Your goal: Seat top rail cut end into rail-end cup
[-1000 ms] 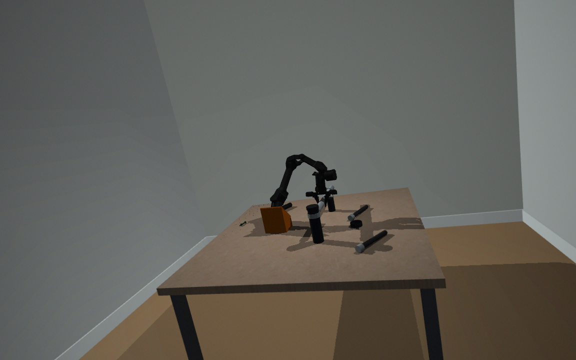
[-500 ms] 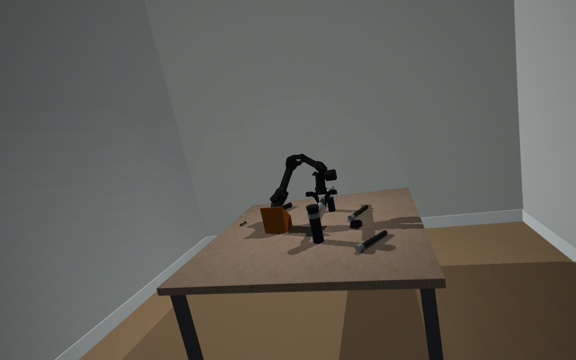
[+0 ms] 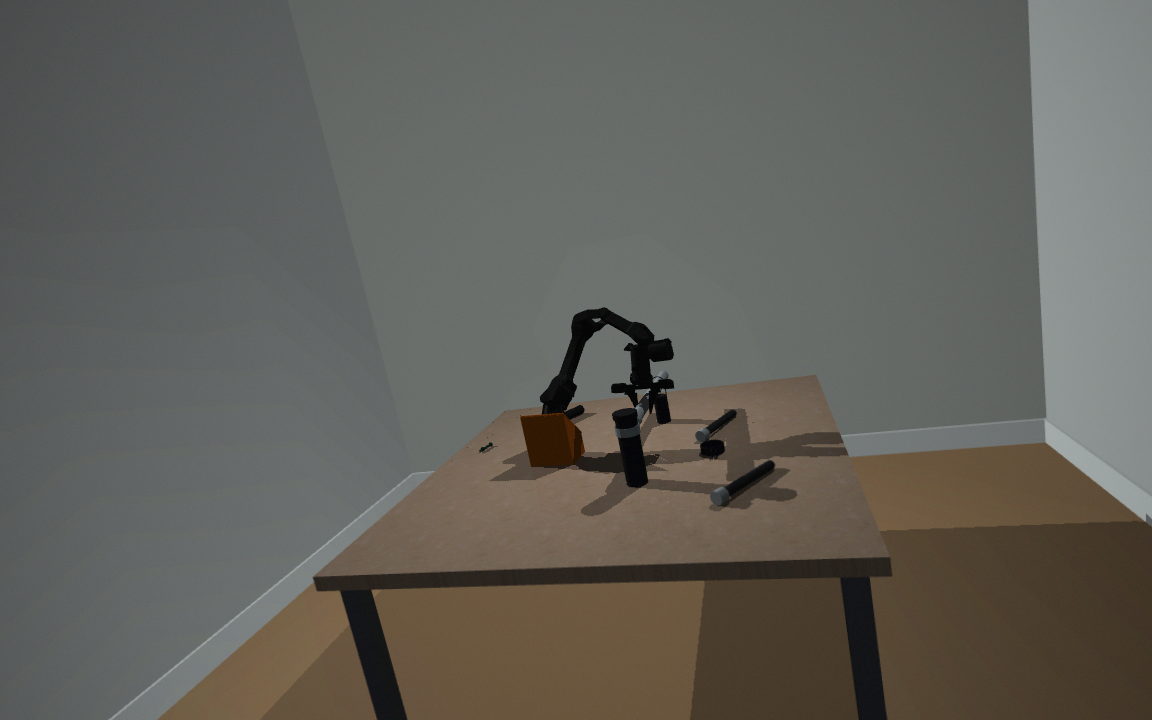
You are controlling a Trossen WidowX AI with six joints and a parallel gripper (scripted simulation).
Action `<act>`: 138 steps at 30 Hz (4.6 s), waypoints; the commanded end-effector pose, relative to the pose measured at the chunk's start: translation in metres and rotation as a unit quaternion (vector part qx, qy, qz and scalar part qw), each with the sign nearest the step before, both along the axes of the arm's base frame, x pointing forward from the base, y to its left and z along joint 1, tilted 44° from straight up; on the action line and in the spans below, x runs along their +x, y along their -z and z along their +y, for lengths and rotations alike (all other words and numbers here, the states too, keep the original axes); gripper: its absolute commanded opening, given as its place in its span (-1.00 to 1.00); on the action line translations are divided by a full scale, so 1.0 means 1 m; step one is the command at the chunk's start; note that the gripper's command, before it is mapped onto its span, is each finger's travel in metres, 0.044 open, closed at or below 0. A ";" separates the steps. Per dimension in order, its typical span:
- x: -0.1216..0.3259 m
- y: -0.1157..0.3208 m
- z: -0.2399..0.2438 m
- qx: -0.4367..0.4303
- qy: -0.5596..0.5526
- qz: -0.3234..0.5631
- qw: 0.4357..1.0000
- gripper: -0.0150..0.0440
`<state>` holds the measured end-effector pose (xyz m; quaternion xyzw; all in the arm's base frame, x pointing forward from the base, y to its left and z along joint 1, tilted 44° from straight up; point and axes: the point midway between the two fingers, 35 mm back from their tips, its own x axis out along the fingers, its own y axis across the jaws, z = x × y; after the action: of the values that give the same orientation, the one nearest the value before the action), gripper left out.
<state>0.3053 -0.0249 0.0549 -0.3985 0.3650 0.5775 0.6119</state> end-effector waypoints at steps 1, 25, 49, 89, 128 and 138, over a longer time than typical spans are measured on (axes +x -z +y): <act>-0.001 0.001 -0.006 -0.006 0.003 0.001 1.000 -0.49; 0.000 0.002 -0.003 0.000 -0.001 0.001 1.000 -0.49; 0.000 0.011 -0.021 0.000 -0.001 0.001 1.000 -0.49; 0.000 0.003 -0.024 0.008 -0.004 0.005 1.000 0.75; -0.009 -0.076 -0.040 0.007 -0.006 0.002 1.000 1.00; -0.009 -0.076 -0.040 0.007 -0.006 0.002 1.000 1.00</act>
<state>0.2964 -0.0645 0.1305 -0.3942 0.3597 0.5837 0.6120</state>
